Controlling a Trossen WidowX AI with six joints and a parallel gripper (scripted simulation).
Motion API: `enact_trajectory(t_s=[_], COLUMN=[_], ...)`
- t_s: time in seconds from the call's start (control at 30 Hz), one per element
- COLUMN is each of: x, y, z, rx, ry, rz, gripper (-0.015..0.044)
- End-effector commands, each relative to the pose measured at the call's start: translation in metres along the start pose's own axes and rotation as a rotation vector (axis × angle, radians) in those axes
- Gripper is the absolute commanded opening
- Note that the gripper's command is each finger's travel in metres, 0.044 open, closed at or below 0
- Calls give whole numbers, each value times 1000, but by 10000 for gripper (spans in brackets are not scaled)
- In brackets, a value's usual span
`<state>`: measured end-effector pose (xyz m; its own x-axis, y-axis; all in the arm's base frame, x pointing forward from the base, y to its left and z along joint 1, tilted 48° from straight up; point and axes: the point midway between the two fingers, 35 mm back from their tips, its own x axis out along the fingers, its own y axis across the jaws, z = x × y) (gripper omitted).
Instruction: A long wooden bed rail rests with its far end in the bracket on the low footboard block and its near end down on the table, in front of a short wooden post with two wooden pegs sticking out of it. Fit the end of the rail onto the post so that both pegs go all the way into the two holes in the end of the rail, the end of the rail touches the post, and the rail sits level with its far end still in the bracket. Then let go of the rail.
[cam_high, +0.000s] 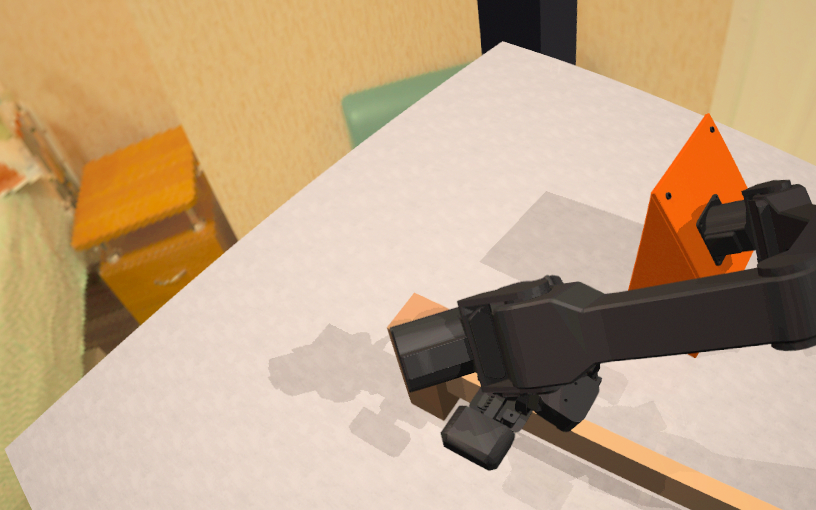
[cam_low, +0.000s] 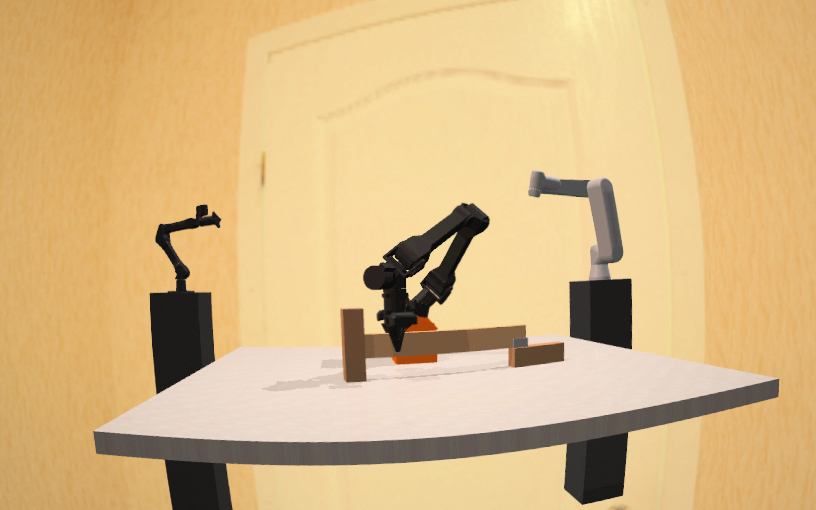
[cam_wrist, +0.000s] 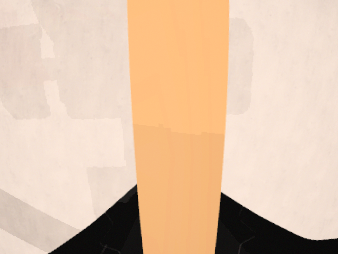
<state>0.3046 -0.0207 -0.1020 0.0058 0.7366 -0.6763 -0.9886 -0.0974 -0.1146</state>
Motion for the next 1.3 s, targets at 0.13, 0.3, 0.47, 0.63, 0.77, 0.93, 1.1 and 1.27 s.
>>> enact_trajectory(t_s=[0.13,0.3,0.47,0.63,0.77,0.93,1.1,1.27], x=[0,0,0,0,-15,-30,-30,-30], y=[0,0,0,0,0,1,1,1], z=[0,0,0,0,15,30,30,30], rx=[0,0,0,0,0,0,0,0], ry=[0,0,0,0,3,5,5,5], rz=[0,0,0,0,-3,-7,-7,-7], gripper=[157,289,420,440,440,440,440,440])
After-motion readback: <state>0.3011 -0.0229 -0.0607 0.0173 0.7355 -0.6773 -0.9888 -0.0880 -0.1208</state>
